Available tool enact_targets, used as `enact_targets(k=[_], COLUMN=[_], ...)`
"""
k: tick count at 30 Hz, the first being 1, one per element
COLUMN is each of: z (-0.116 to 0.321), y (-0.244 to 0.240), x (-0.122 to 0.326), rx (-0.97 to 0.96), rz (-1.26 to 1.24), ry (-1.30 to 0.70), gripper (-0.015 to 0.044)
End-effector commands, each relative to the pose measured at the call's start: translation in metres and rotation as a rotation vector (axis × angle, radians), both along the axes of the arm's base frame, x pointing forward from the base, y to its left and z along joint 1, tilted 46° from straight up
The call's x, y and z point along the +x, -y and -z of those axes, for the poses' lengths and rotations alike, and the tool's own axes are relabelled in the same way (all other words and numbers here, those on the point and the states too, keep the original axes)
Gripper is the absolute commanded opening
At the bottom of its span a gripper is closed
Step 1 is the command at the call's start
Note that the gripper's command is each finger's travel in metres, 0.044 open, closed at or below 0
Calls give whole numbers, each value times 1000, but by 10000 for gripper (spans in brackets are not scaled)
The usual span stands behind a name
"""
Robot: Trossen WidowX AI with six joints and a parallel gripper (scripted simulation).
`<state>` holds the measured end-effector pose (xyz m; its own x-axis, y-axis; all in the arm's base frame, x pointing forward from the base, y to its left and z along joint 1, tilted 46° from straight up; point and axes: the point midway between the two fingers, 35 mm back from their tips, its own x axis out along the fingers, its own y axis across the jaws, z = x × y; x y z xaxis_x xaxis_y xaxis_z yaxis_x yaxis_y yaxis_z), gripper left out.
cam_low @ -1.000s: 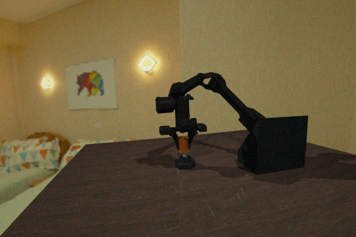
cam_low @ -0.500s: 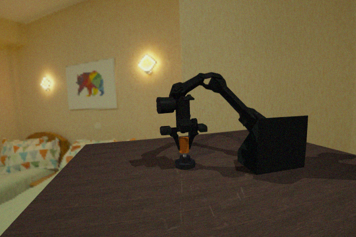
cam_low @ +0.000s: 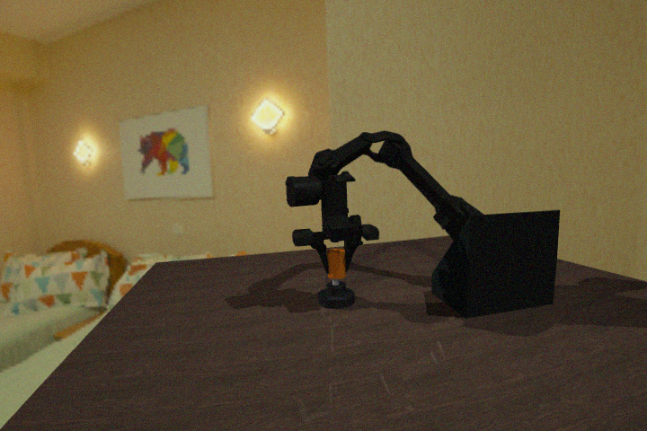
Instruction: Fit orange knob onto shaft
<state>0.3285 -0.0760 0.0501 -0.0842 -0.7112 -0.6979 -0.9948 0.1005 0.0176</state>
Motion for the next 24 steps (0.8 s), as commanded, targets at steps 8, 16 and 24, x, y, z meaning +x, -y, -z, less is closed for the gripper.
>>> enact_targets(k=[8, 16, 24], z=[0, -2, -4], y=[-3, -1, 2], x=[3, 5, 5], rx=[2, 2, 1], rz=[-3, -3, -3], ry=[4, 4, 4], gripper=[0, 0, 0])
